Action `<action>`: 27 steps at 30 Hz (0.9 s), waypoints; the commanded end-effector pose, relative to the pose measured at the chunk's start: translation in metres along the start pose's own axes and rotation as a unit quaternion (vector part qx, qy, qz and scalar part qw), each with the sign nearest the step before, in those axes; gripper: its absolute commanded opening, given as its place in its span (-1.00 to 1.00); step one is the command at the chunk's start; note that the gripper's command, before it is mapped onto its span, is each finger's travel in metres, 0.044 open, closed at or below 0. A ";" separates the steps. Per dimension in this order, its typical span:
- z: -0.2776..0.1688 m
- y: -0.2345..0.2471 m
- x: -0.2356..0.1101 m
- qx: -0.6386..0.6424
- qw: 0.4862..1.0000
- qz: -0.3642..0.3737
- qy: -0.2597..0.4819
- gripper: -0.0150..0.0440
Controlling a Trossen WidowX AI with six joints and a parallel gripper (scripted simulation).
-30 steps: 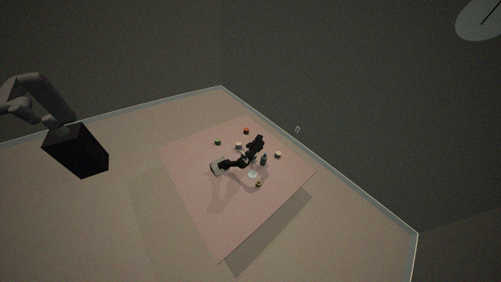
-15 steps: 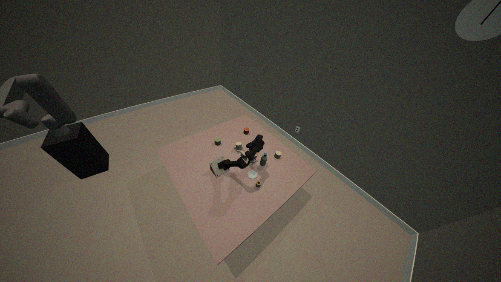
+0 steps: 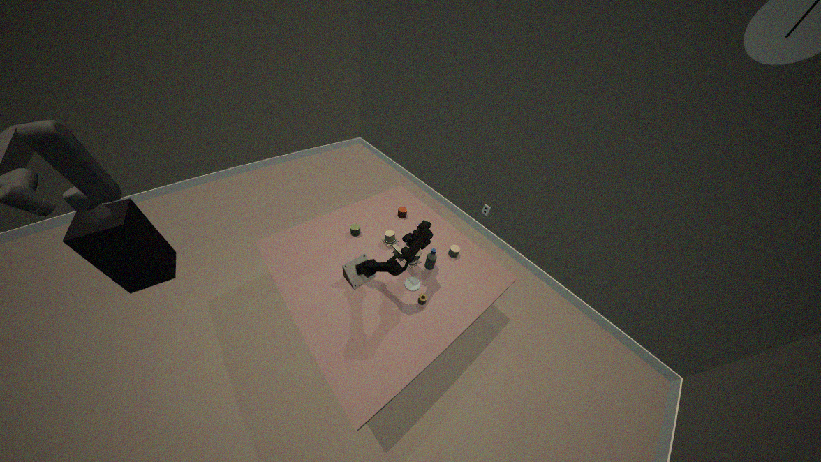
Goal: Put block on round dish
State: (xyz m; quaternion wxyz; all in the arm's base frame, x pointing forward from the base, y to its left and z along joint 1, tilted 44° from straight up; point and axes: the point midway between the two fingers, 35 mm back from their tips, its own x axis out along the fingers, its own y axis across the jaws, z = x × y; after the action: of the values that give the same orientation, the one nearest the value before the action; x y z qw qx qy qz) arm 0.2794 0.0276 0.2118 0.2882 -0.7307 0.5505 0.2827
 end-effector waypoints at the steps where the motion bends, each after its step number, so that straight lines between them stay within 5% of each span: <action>1: -0.018 0.010 0.009 0.005 1.000 0.006 -0.006 -0.49; 27: -0.110 0.113 0.054 0.036 0.999 0.032 -0.006 -0.49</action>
State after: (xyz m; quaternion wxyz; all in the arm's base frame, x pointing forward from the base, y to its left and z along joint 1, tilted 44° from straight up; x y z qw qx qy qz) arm 0.2059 -0.1030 0.2339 0.3092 -0.7007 0.5798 0.2780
